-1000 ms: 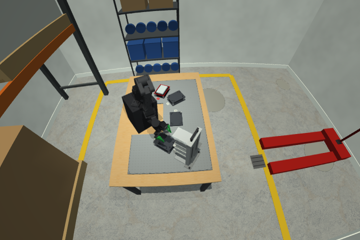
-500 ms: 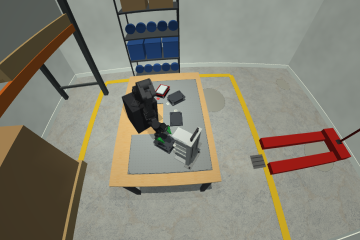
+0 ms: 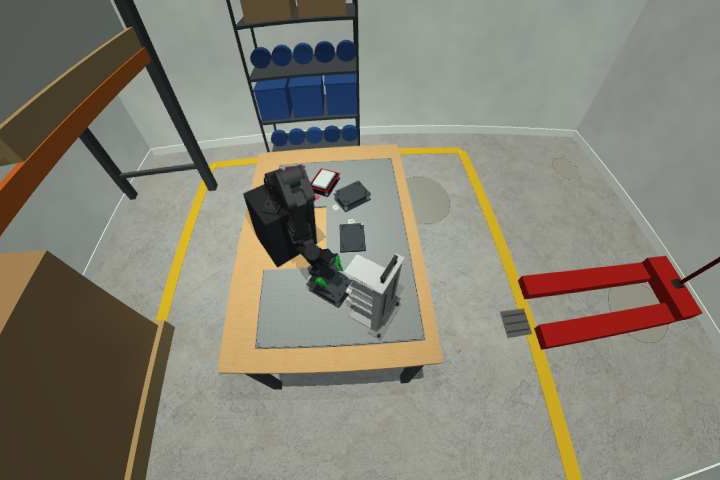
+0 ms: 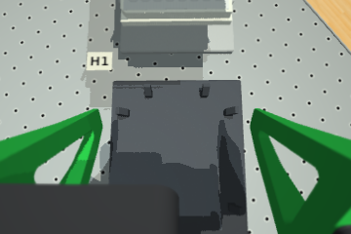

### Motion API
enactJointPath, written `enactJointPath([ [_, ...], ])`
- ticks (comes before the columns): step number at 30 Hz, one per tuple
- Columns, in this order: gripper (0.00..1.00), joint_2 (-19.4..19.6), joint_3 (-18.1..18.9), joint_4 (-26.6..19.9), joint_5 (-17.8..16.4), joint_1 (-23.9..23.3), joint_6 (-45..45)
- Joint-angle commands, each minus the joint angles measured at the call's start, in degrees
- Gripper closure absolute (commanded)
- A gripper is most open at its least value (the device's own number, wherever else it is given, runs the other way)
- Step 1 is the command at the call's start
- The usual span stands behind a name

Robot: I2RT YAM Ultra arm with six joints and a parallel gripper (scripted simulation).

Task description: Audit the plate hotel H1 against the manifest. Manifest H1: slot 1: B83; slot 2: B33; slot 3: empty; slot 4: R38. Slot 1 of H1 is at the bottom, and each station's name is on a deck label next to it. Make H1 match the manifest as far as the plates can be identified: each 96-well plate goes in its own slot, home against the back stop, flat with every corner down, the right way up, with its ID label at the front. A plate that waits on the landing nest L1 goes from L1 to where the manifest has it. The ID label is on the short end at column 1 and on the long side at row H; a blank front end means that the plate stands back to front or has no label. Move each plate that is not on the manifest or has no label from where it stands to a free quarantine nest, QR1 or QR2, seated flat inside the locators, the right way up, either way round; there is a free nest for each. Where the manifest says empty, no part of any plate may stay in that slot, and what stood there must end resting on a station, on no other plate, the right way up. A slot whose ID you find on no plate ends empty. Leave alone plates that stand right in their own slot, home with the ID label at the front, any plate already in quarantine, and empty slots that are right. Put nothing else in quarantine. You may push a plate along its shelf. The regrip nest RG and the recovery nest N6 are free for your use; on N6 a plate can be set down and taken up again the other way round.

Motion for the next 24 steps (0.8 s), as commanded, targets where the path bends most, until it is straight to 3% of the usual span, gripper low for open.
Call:
enactJointPath([
  [1,0.0,1.35,1.69,2.46,-0.04,0.7,0.32],
  [5,0.0,3.12,2.32,3.62,-0.01,0.74,0.39],
  [8,0.0,1.47,2.79,3.55,0.31,0.95,0.67],
  [13,0.0,3.74,4.37,1.03,0.96,1.75,1.27],
  [24,0.0,4.0,7.67,-1.03,1.83,3.04,2.3],
])
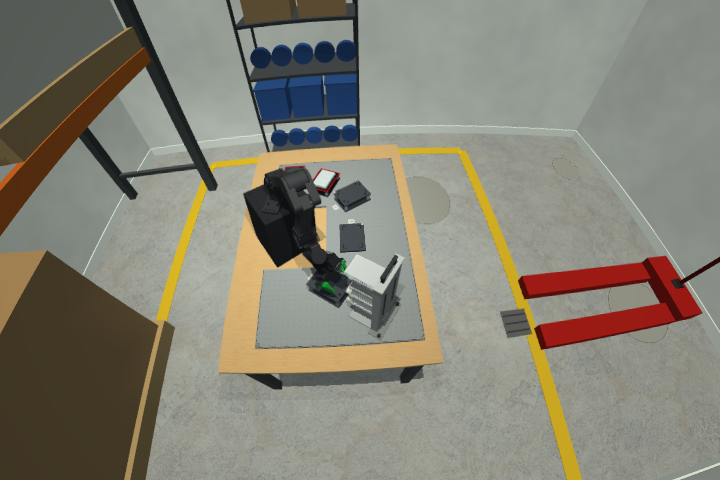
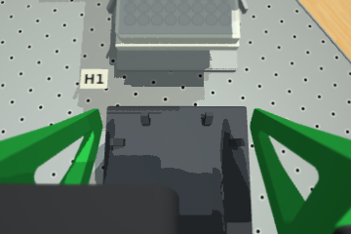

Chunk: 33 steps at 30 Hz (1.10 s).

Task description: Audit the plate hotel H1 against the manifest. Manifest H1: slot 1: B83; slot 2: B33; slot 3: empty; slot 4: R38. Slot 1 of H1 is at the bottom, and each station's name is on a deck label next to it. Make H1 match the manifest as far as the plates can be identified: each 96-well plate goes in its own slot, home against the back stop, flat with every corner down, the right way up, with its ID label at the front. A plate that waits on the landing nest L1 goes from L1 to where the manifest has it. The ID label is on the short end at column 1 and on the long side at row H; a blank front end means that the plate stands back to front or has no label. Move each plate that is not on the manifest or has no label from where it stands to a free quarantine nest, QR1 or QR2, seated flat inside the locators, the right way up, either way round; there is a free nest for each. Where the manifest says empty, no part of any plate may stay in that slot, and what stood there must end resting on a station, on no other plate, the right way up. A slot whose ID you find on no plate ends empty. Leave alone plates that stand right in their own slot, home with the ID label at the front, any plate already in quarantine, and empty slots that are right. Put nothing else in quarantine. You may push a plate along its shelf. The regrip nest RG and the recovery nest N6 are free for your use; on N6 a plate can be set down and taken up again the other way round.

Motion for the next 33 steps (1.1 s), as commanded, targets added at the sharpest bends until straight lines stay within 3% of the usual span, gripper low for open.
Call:
enactJointPath([
  [1,0.0,0.17,2.02,-0.9,-0.04,0.27,0.63],
  [33,0.0,-0.11,1.61,-0.66,0.16,0.32,0.52],
])
